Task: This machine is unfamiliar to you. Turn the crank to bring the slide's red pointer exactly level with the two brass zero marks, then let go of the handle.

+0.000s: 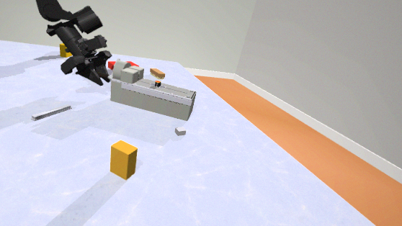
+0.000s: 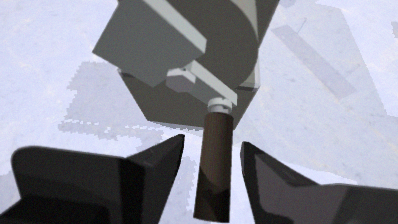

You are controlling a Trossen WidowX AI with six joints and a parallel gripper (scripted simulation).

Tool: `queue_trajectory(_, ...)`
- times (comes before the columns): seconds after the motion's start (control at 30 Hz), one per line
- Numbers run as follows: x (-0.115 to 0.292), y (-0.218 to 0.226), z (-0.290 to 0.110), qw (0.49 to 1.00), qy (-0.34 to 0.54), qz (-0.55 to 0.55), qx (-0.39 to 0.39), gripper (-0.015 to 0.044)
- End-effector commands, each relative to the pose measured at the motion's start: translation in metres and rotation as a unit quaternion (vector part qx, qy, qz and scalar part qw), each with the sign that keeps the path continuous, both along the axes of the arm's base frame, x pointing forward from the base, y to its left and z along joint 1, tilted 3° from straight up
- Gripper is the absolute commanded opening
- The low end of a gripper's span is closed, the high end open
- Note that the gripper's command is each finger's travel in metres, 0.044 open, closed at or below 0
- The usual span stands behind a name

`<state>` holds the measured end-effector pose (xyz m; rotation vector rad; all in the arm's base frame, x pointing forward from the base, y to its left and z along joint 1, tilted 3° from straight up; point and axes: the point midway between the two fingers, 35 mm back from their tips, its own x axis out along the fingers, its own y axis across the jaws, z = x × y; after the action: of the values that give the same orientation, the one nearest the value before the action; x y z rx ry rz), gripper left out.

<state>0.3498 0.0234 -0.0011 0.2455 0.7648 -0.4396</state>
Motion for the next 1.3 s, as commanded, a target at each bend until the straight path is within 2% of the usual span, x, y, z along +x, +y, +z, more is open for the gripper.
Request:
queue_trajectory(0.0,0.000,-0.001,0.000,1.000,-0.002,-0.004,0.000,0.0099)
queue_trajectory(0.13,0.000,-0.001,0.000,1.000,-0.002,-0.004,0.000,0.0000)
queue_trajectory(1.27,-0.004,-0.007,0.010,1.000,-0.002,-0.004,0.000,0.0000)
